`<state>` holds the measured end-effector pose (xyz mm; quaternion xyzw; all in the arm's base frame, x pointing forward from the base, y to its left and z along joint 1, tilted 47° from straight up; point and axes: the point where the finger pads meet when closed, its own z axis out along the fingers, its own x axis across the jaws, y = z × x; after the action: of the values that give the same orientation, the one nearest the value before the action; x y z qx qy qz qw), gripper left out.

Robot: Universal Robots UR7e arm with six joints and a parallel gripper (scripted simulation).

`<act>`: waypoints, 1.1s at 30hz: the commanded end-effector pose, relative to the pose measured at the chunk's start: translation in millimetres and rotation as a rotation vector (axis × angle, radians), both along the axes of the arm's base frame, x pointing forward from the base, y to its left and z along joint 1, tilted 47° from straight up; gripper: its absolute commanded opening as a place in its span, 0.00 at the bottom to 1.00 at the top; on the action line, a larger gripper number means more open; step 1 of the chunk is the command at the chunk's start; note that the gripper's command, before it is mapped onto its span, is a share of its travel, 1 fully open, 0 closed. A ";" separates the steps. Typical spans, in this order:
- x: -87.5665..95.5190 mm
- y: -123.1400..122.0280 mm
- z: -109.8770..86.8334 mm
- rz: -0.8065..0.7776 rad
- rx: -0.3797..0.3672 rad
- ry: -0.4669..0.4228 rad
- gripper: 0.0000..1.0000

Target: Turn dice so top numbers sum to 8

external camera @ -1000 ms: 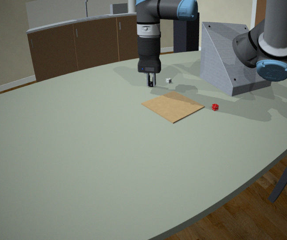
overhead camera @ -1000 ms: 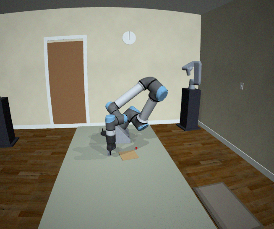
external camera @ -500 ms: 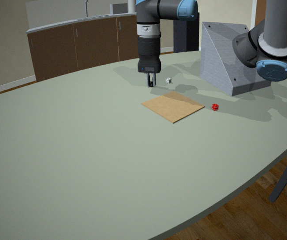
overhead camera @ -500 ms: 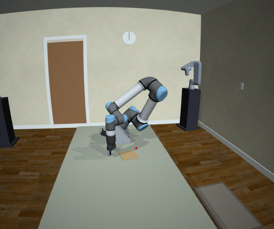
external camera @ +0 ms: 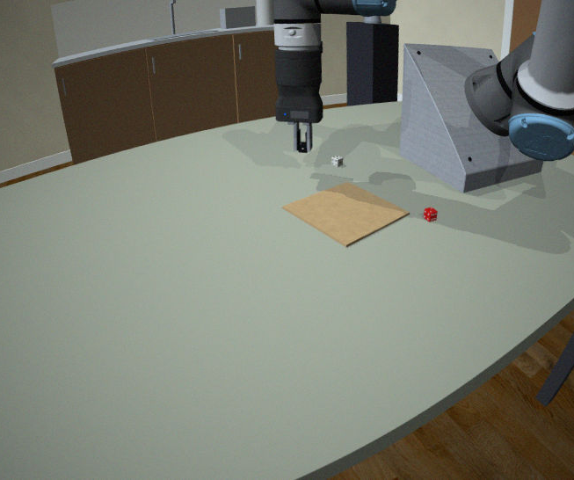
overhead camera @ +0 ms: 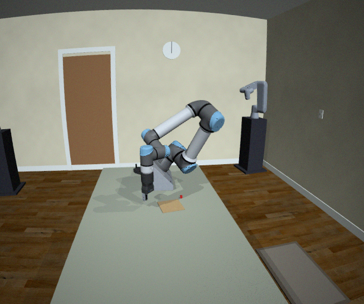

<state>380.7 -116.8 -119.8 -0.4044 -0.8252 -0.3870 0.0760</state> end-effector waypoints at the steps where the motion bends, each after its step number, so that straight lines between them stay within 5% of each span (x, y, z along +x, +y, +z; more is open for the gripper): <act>1: -7.6 -27.5 27.0 0.005 0.004 0.001 0.34; 33: -5.8 -32.7 35.1 -0.094 0.043 0.073 0.34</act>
<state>372.6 -148.4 -84.3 -0.4443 -0.8020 -0.3866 0.0994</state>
